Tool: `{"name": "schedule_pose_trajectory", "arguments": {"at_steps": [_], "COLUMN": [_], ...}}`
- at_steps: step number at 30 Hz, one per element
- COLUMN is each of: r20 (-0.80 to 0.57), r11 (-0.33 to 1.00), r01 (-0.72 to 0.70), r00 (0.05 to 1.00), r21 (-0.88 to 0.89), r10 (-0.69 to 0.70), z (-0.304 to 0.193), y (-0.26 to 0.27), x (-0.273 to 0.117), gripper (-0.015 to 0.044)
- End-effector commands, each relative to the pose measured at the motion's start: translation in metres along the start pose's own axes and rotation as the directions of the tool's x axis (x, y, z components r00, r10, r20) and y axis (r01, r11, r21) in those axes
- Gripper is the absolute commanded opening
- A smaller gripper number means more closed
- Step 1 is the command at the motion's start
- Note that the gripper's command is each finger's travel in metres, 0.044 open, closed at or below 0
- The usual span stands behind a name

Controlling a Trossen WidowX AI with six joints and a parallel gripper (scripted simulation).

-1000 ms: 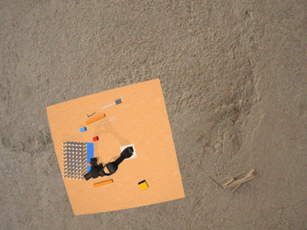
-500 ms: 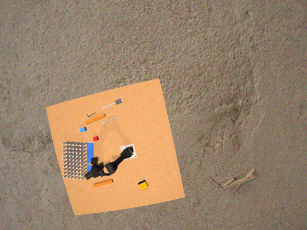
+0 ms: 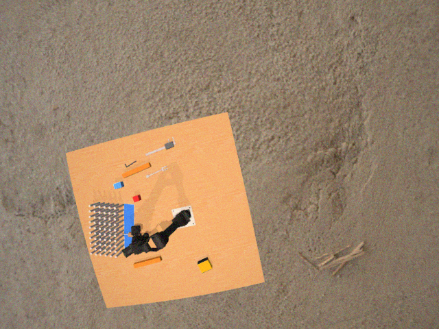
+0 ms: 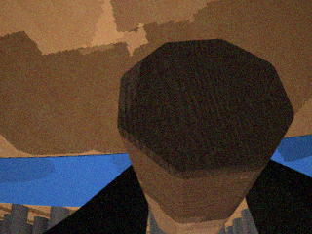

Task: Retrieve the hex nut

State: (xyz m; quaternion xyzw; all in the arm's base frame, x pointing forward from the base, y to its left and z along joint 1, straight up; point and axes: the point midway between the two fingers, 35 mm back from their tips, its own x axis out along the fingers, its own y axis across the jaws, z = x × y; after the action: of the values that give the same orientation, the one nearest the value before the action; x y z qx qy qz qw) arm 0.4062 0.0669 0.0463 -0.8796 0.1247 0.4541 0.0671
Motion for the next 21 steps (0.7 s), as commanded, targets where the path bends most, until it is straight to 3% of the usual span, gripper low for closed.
{"name": "schedule_pose_trajectory", "arguments": {"at_steps": [1,21], "r20": [-0.003,-0.001], "r11": [1.000,1.000], "r01": [-0.003,-0.004], "r00": [1.000,1.000], "r21": [0.008,0.009], "r10": [0.003,0.004], "z": [0.003,0.015], "y": [0.001,0.001], "x": [-0.003,-0.010], "gripper": [0.0000,0.0000]}}
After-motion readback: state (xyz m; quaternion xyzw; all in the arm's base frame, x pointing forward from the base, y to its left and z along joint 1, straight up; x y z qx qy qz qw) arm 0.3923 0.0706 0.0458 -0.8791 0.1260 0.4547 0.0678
